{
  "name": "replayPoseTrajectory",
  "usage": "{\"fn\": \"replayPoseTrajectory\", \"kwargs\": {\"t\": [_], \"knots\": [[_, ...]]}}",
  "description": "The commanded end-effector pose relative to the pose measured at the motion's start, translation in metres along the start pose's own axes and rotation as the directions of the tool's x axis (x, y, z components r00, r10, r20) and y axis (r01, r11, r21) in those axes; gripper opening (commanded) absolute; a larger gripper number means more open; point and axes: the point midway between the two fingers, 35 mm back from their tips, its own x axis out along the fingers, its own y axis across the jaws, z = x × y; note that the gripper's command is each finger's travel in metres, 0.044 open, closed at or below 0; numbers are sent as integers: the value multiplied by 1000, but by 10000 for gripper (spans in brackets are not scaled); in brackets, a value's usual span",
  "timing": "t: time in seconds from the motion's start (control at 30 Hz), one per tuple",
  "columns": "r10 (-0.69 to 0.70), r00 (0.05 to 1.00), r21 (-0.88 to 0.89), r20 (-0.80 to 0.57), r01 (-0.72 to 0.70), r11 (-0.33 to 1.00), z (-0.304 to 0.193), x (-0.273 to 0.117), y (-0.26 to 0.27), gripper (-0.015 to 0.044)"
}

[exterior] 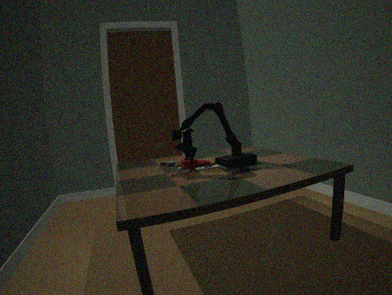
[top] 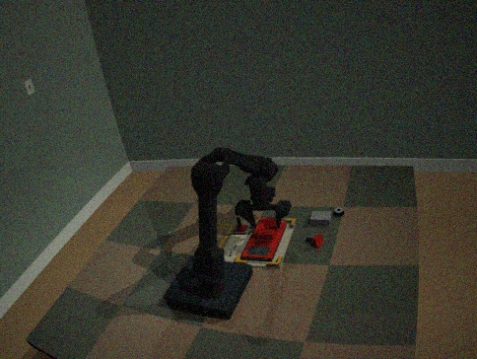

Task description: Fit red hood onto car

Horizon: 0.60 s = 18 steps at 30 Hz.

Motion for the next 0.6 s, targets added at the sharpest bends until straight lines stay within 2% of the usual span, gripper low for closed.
{"fn": "replayPoseTrajectory", "kwargs": {"t": [0.0, 0.23, 0.57], "knots": [[1, 1000, 0, 3, -1, 1000, 2, -12, 0, 440], [8, 1000, 0, 0, -8, 1000, 1, -65, -1, 440], [8, 1000, 0, 0, -8, 1000, 1, -67, -1, 440]]}}
